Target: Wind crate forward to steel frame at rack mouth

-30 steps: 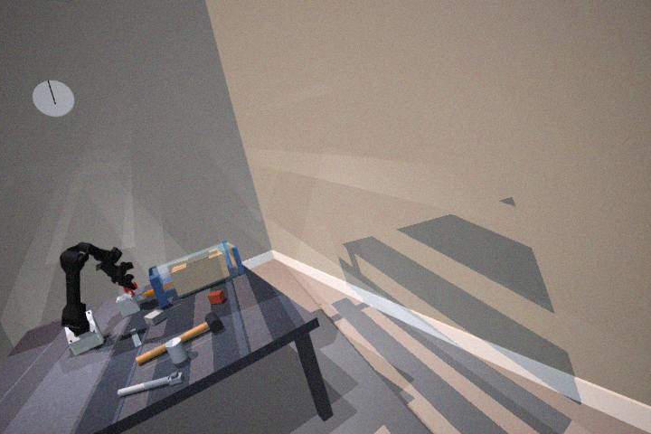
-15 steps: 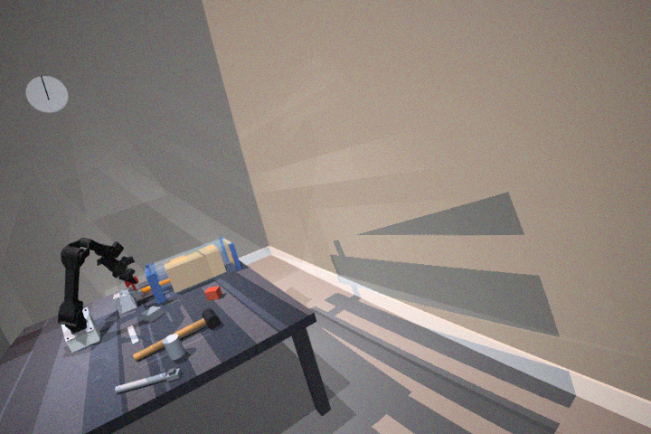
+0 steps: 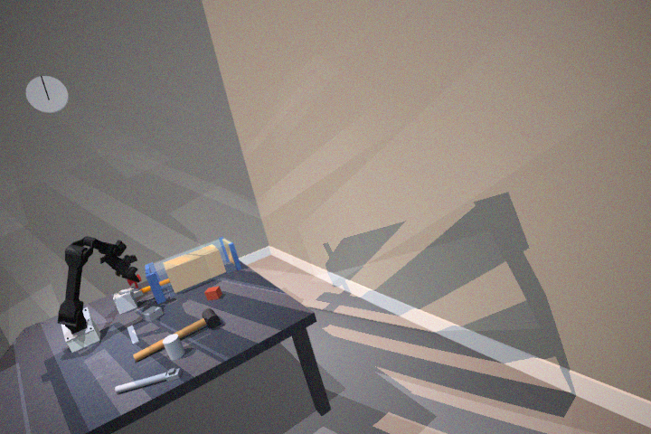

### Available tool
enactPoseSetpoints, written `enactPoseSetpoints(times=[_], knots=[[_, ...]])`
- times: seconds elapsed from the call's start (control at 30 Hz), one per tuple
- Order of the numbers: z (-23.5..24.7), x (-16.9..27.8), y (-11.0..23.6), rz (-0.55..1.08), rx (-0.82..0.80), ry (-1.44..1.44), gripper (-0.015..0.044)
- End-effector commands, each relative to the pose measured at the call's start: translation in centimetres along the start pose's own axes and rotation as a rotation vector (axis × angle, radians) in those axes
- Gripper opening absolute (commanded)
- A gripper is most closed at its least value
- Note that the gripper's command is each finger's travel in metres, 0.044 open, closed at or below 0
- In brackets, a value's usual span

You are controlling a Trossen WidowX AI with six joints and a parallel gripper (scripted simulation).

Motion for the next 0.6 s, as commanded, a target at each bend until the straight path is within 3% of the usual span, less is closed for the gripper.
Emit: enactPoseSetpoints(times=[0.0, 0.57], knots=[[0.9, -0.9, -0.4, -0.007, -0.015, -0.013, 0.0], [3.1, -2.5, -1.1, -0.008, -0.016, -0.015, 0.0]])
Point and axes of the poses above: the point midway between the two fingers, 35 mm back from their tips, its own y axis back along the fingers, its own z axis across the jaws, x = y × z, the point moved 4 cm from there along y, back along the fingers, and after that the axes turned 1 degree about y, right-handed, at the moved point
